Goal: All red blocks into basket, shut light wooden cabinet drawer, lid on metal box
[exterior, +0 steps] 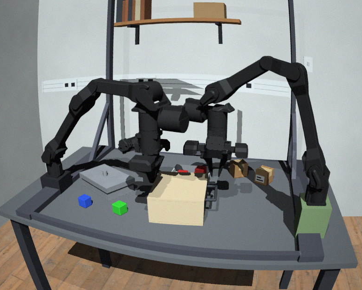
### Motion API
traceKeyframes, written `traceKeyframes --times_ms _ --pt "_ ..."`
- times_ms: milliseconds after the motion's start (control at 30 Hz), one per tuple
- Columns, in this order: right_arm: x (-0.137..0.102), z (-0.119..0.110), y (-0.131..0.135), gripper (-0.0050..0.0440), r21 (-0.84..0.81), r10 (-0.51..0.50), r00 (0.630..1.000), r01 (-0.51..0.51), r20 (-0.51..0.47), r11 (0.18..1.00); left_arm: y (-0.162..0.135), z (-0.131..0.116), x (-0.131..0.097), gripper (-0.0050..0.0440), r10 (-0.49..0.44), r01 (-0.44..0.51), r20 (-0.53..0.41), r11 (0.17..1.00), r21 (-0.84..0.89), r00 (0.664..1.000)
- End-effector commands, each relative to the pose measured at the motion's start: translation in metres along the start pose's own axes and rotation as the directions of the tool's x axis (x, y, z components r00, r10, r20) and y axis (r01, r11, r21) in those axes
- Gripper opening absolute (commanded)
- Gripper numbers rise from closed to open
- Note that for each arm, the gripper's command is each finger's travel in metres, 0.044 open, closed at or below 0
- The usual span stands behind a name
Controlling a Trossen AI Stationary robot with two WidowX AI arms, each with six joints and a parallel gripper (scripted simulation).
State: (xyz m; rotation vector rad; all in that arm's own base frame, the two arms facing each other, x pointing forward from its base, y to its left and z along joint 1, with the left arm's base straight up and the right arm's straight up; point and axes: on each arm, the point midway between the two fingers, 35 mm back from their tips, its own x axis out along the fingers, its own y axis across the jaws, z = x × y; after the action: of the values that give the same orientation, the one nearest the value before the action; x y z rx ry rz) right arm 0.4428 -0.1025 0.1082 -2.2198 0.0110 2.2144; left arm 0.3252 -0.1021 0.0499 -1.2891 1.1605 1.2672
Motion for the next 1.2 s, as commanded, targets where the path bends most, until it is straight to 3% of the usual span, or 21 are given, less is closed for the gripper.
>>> traceKeyframes --times_ms 0,433,467,833,1167 --pt "-0.017 -0.003 0.003 -0.0050 0.007 0.011 0.999 -0.011 -0.032 1.000 -0.005 0.001 -0.008 0.0087 -0.030 0.030 -0.008 1.000 -0.005 1.000" --pt "-0.026 -0.002 0.002 -0.0050 0.007 0.010 1.000 -0.010 -0.029 1.000 -0.005 0.001 -0.008 0.0087 -0.030 0.030 -0.008 1.000 -0.005 1.000" --pt "-0.039 -0.001 -0.001 -0.0050 -0.015 0.017 0.998 -0.018 -0.056 1.000 -0.004 0.002 -0.012 0.0087 -0.043 0.043 -0.013 0.999 0.001 0.999" --pt "-0.050 -0.004 -0.007 -0.0050 -0.201 0.030 0.989 -0.059 -0.144 0.978 -0.013 0.004 -0.024 0.0087 -0.131 0.136 -0.051 0.986 0.099 0.990" --pt "-0.084 -0.010 -0.021 -0.0050 -0.534 0.055 0.934 -0.250 -0.353 0.808 -0.030 0.013 -0.053 0.0087 -0.326 0.345 -0.113 0.892 0.294 0.939"
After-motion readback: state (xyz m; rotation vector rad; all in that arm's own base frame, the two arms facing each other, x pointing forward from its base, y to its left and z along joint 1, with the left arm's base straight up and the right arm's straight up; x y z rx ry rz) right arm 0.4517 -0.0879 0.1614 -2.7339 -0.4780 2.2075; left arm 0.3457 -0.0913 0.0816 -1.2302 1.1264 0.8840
